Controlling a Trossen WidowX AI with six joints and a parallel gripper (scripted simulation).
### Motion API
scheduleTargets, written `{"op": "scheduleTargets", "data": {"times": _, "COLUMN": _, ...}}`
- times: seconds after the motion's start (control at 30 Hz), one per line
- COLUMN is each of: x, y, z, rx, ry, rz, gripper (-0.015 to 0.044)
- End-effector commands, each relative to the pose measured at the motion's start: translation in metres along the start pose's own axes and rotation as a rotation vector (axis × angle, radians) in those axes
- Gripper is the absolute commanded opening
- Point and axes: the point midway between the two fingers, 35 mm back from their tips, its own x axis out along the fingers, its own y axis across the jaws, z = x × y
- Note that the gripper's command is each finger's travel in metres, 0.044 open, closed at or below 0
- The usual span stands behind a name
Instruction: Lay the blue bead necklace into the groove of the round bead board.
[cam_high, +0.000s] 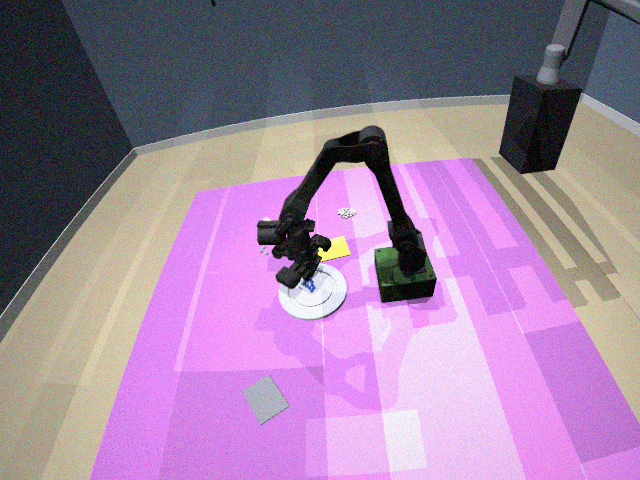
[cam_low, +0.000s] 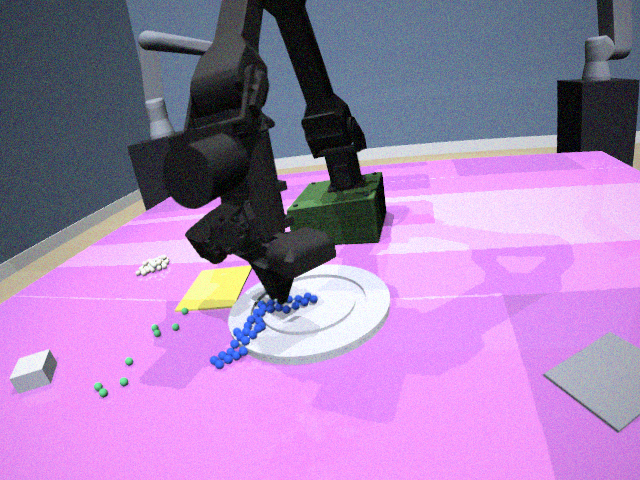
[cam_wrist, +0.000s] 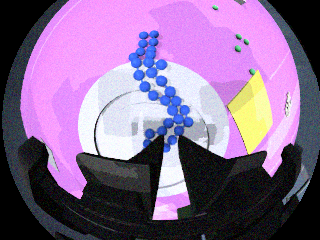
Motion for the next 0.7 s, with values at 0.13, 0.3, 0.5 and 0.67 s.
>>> {"op": "scheduleTargets", "data": {"times": 0.13, "x": -0.0002, "y": -0.0001, "z": 0.0002, "rx": 0.0, "ry": -0.001, "rz": -0.001, "gripper": 0.0013}}
{"op": "scheduleTargets", "data": {"times": 0.3, "x": -0.0002, "y": -0.0001, "z": 0.0002, "rx": 0.0, "ry": -0.001, "rz": -0.001, "gripper": 0.0}}
{"op": "scheduleTargets", "data": {"times": 0.5, "x": -0.0002, "y": -0.0001, "z": 0.0002, "rx": 0.0, "ry": -0.001, "rz": -0.001, "gripper": 0.0}}
{"op": "scheduleTargets", "data": {"times": 0.67, "x": -0.0022, "y": -0.0001, "z": 0.0001, "rx": 0.0, "ry": 0.0, "rz": -0.001, "gripper": 0.0}}
